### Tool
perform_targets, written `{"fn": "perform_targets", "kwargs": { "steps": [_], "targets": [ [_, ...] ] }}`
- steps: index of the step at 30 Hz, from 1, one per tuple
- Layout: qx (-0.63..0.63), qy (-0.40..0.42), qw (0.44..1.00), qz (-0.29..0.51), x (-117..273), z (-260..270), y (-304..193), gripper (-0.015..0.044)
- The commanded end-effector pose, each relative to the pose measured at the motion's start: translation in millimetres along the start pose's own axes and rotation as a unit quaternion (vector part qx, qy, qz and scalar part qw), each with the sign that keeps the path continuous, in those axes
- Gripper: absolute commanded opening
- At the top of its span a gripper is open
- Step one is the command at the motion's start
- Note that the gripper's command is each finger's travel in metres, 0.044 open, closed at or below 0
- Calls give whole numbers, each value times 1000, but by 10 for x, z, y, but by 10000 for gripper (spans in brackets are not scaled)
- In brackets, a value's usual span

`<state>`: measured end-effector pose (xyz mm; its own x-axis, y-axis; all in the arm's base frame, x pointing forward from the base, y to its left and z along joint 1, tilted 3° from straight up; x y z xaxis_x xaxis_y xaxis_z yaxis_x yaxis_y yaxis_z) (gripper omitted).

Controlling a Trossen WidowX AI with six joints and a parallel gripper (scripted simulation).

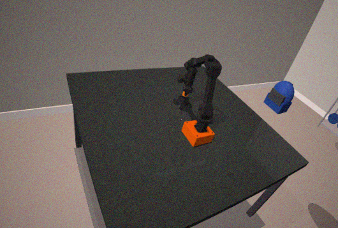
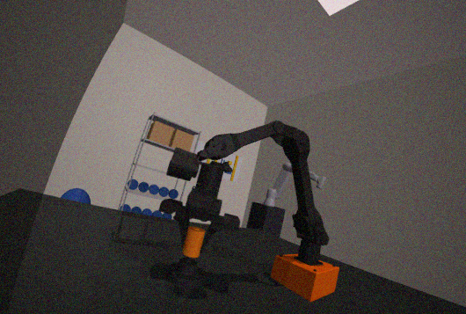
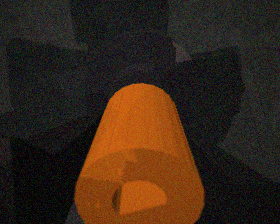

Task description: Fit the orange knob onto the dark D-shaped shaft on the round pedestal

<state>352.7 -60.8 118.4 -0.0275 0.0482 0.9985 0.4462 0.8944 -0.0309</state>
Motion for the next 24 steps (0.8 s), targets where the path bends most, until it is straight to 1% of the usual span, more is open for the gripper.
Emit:
{"fn": "perform_targets", "kwargs": {
  "steps": [1,18,24],
  "targets": [
    [1,-3,1000,0,-12,-8,-2,0],
    [1,-2,1000,0,-25,15,5,0],
    [1,-2,1000,0,32,22,10,0]
  ]
}}
Point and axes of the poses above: the point midway between the two fingers, 35 mm back from their tips, its own x axis back along the fingers, its own z axis across the jaws, y = z × x, the point moved 7 cm from there along x, back along the fingers, and after that the axes turned 4 degrees about x, right-handed, at the moved point
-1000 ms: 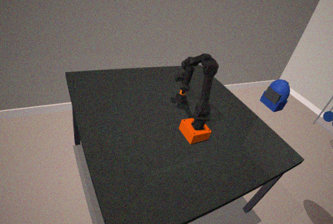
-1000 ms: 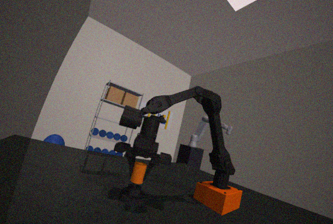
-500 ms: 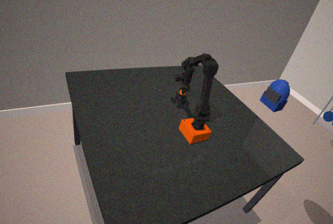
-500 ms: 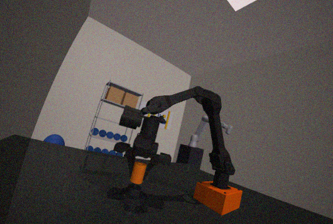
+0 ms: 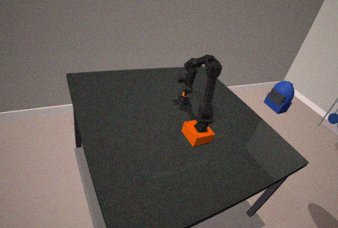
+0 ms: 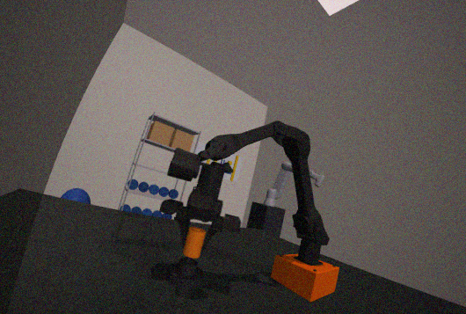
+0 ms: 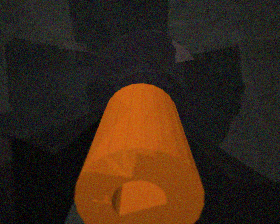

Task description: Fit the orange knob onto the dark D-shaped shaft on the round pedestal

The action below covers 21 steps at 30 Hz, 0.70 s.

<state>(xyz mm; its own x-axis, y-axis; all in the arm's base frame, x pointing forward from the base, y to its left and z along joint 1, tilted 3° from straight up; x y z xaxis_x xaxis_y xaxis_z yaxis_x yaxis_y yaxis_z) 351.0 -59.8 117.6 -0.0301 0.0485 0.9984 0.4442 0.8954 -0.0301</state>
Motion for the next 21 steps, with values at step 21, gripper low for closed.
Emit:
{"fn": "perform_targets", "kwargs": {
  "steps": [21],
  "targets": [
    [105,-1,995,1,-4,-31,-3,0]
  ]
}}
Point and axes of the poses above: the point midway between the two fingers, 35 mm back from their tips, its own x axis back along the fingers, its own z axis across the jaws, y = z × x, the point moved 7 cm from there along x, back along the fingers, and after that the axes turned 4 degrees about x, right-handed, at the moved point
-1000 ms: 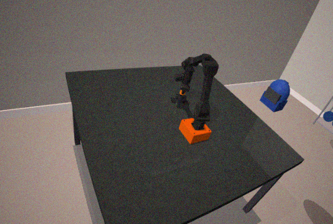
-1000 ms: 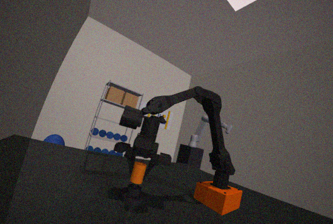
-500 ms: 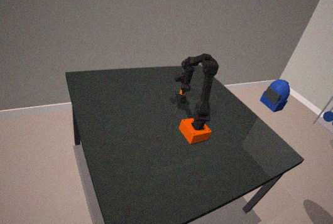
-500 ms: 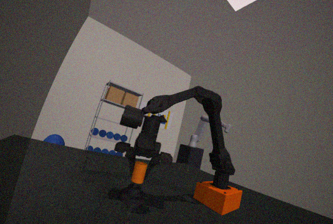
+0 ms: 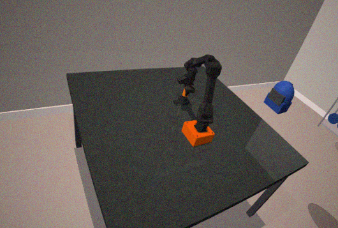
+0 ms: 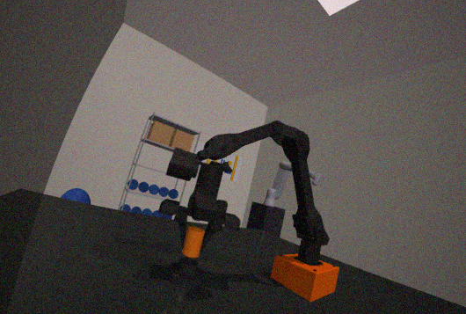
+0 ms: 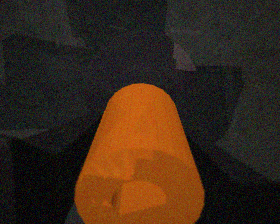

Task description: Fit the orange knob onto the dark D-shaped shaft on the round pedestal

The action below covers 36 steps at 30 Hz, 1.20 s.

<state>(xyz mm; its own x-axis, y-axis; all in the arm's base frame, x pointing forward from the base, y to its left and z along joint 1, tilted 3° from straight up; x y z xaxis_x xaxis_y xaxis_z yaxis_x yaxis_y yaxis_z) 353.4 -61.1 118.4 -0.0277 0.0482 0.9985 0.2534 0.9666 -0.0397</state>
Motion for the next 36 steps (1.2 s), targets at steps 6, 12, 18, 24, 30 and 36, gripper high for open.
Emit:
{"fn": "perform_targets", "kwargs": {
  "steps": [6,12,18,24,30,36],
  "targets": [
    [3,-2,1000,1,-11,11,4,0],
    [3,-2,1000,1,-19,30,13,0],
    [3,-2,1000,1,2,27,14,0],
    [16,-2,1000,1,31,15,14,0],
    [107,-2,994,1,43,-8,10,0],
    [107,-2,994,1,27,-16,-2,0]
  ]
}}
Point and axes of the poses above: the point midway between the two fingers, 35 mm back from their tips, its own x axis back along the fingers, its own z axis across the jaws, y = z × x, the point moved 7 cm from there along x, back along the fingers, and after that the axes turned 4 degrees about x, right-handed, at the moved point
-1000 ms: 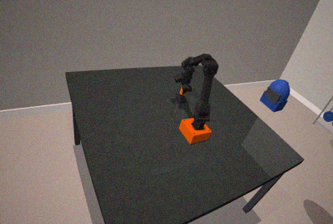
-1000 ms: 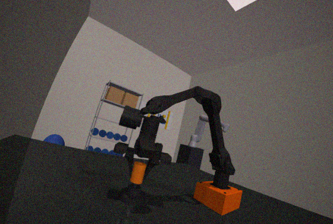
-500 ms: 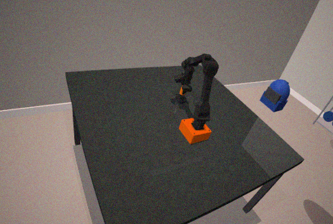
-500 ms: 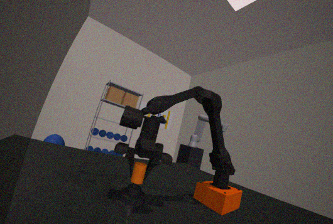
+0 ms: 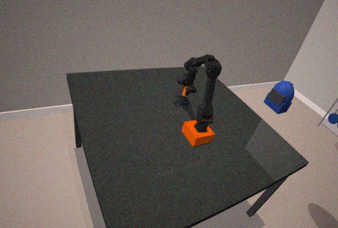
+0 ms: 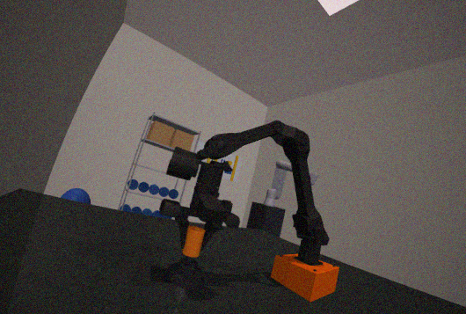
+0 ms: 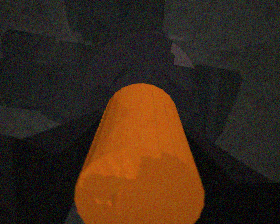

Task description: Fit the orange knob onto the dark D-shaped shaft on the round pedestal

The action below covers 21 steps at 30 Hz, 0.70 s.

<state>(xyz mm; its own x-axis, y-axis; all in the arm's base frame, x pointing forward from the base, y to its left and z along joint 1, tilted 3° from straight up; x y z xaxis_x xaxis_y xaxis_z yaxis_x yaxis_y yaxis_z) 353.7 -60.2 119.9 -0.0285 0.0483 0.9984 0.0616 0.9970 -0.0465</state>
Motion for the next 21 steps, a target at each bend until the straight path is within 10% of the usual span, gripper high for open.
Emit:
{"fn": "perform_targets", "kwargs": {
  "steps": [1,21],
  "targets": [
    [10,-2,1000,1,10,-10,-14,0],
    [10,-2,1000,1,-24,1,4,0]
  ]
}}
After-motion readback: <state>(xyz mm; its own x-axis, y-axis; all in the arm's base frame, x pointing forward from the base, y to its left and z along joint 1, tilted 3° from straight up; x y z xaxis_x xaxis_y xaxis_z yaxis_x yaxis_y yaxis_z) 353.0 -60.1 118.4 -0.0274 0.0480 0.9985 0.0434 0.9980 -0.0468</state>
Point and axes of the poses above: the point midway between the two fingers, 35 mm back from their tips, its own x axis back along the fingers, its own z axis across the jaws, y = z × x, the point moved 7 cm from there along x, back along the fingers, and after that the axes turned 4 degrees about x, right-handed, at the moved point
